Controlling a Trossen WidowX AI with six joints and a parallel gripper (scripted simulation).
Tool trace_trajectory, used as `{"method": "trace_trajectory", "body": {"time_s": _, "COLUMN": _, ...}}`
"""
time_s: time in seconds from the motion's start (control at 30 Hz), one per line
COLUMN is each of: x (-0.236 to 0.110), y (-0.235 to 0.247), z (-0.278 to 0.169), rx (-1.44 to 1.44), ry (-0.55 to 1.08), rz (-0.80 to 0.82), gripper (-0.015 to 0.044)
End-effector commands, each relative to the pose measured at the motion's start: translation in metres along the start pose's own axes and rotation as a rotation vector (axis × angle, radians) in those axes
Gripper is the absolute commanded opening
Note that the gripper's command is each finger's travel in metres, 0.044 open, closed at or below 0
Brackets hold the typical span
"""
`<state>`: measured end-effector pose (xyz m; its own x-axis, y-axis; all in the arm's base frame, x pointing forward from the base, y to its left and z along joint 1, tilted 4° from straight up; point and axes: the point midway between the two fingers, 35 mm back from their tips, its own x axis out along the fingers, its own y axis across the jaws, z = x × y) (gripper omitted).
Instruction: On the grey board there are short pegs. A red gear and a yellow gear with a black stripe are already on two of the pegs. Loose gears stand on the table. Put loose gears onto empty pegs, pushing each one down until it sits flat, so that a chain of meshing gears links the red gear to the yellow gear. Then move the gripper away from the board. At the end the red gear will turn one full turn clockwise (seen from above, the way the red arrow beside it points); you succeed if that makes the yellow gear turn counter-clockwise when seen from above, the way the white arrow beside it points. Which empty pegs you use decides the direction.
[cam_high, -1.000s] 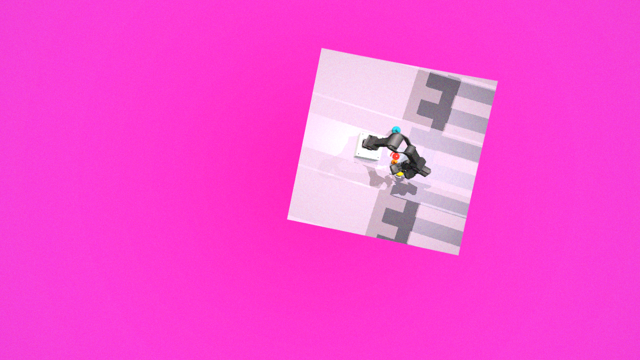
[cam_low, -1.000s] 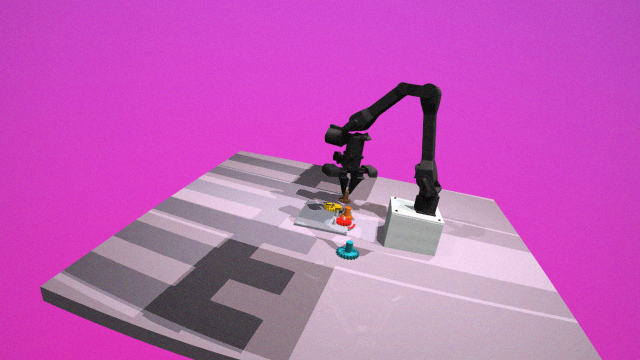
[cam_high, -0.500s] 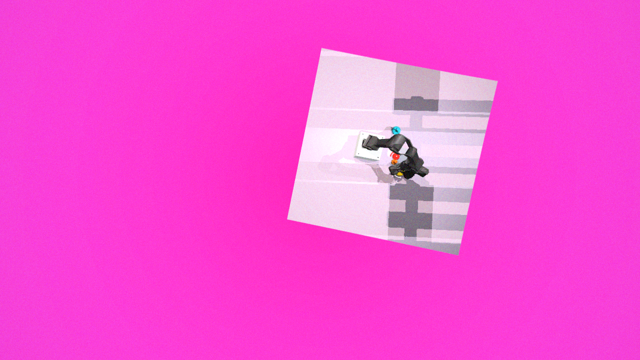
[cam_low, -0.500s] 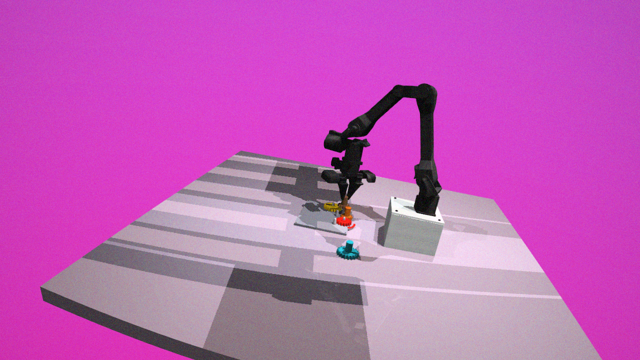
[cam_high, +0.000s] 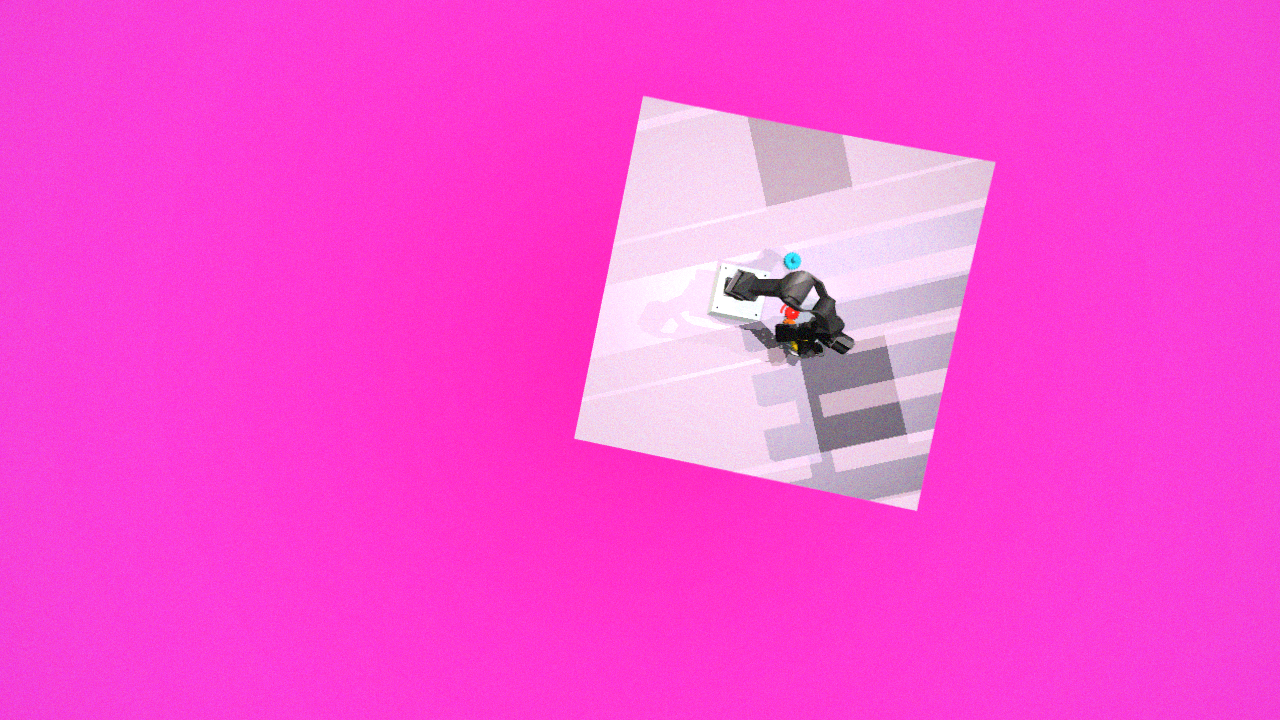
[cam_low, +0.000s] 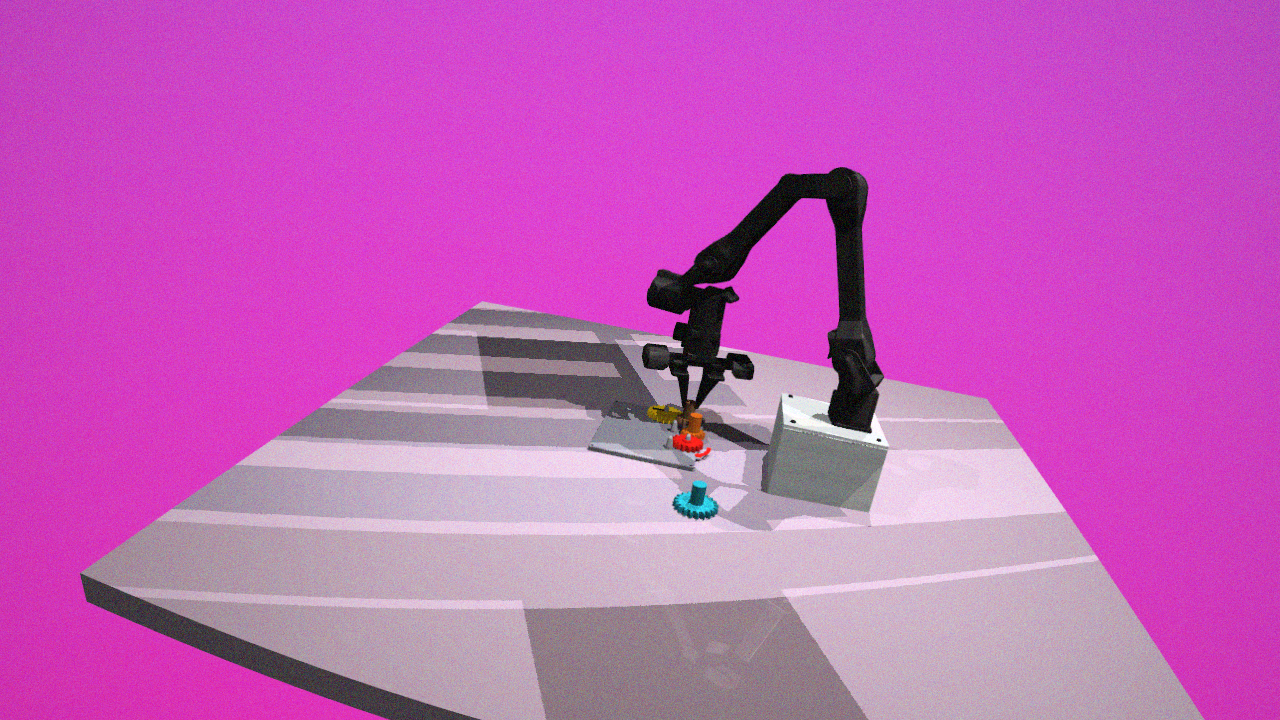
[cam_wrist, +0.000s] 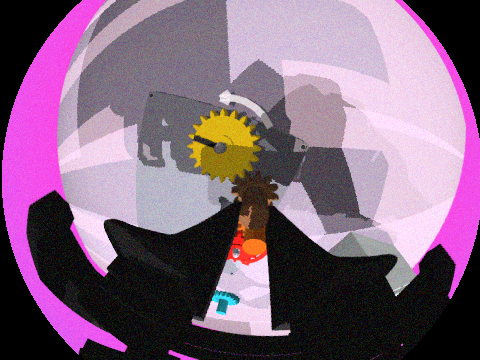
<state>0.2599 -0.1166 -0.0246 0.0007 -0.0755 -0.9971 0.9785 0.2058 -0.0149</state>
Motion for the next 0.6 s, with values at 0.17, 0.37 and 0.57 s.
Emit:
{"method": "trace_trajectory", "body": {"time_s": 0.17, "x": 0.0024, "y": 0.0006, "z": 0.0004, "rx": -0.028, "ry": -0.001, "rz": -0.001, "gripper": 0.0}}
{"method": "trace_trajectory", "body": {"time_s": 0.37, "x": 0.0034, "y": 0.0006, "z": -0.0004, "rx": -0.175, "ry": -0.001, "rz": -0.001, "gripper": 0.0}}
{"method": "trace_trajectory", "body": {"time_s": 0.57, "x": 0.0045, "y": -0.0001, "z": -0.0004, "rx": -0.336, "ry": -0.001, "rz": -0.002, "gripper": 0.0}}
